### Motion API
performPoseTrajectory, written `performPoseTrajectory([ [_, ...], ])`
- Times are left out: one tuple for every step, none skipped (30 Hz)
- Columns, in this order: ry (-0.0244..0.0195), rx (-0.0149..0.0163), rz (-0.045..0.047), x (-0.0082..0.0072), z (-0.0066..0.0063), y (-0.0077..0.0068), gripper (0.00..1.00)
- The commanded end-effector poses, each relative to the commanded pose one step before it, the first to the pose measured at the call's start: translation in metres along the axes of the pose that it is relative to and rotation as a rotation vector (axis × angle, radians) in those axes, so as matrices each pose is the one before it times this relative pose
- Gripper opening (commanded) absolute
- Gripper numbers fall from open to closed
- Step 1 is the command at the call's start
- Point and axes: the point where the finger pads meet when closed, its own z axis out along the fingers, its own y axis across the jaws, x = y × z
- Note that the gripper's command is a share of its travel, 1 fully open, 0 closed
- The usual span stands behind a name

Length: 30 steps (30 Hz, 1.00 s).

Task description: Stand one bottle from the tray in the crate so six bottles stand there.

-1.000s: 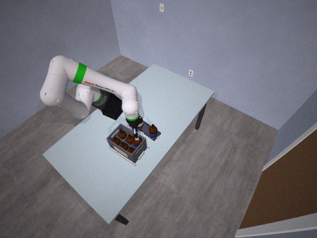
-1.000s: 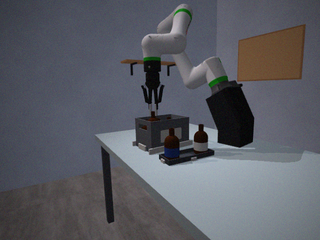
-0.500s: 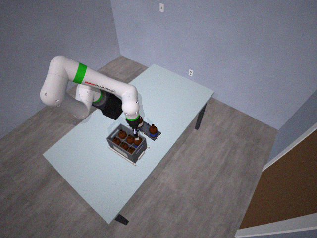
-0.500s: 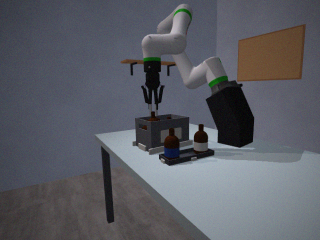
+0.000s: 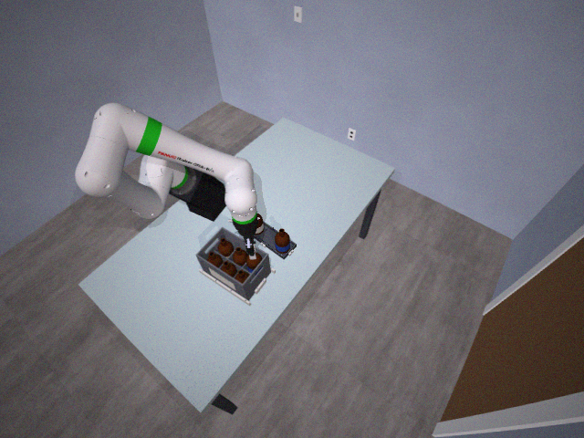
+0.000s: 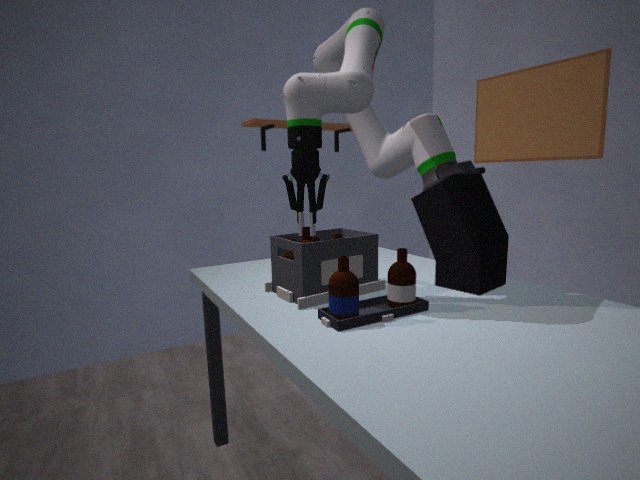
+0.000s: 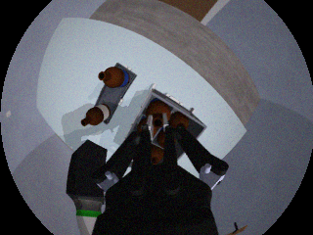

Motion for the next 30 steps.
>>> performPoseTrajectory([
  [0.00035, -0.00024, 0.00005, 0.00019, 0.00203, 0.00006, 0.0],
  [0.0, 0.0, 0.0, 0.0, 0.00119, 0.0, 0.0],
  [0.0, 0.00001, 0.0, 0.0, 0.00121, 0.0, 0.0],
  [0.0, 0.00001, 0.0, 0.0, 0.00122, 0.0, 0.0],
  [0.0, -0.00001, 0.00001, 0.0, 0.00123, 0.00001, 0.0],
  [0.0, 0.0, 0.0, 0.0, 0.00124, 0.0, 0.0],
  [0.0, 0.00001, -0.00001, 0.0, 0.00123, -0.00001, 0.0],
  [0.0, -0.00001, 0.0, 0.0, 0.00123, 0.0, 0.0],
  [0.0, -0.00001, 0.0, 0.0, 0.00121, 0.0, 0.0],
  [0.0, 0.0, 0.0, 0.0, 0.0012, 0.0, 0.0],
  [0.0, 0.00002, -0.00001, 0.0, 0.00117, -0.00001, 0.0],
  [0.0, -0.00002, 0.00001, 0.0, 0.00115, 0.00001, 0.0],
  [0.0, -0.00001, 0.0, 0.0, 0.00111, 0.0, 0.0],
  [0.0, 0.00001, 0.0, 0.0, 0.00108, 0.0, 0.0],
  [0.0, 0.0, 0.0, 0.0, 0.0, 0.0, 0.0],
  [0.0, 0.0, 0.0, 0.0, 0.0, 0.0, 0.0],
  [0.0, 0.00001, -0.00001, 0.0, 0.00103, -0.00001, 0.0],
  [0.0, -0.00001, 0.0, 0.0, 0.00098, 0.00001, 0.0],
  [0.0, -0.00001, 0.0, 0.0, 0.00093, 0.0, 0.0],
  [0.0, 0.0, 0.0, 0.0, 0.00088, 0.0, 0.0],
  [0.0, 0.00001, 0.0, 0.0, 0.00082, 0.0, 0.0],
  [0.0, 0.00001, 0.0, 0.0, 0.00076, -0.00001, 0.0],
  [0.0, -0.00001, 0.0, 0.0, 0.0007, 0.0, 0.0],
  [0.0, -0.00001, 0.0, 0.0, 0.00064, 0.0, 0.0],
  [0.0, 0.0, 0.0, 0.0, 0.00058, 0.0, 0.0],
  [0.0, 0.0, 0.0, 0.0, 0.00052, 0.0, 0.0],
  [0.0, 0.0, 0.0, 0.0, 0.00045, 0.0, 0.0],
  [0.0, 0.0, 0.0, 0.0, 0.00039, 0.0, 0.0],
  [0.0, 0.0, 0.0, 0.0, 0.00034, 0.0, 0.0],
  [0.0, 0.0, 0.0, 0.0, 0.00028, 0.0, 0.0],
])
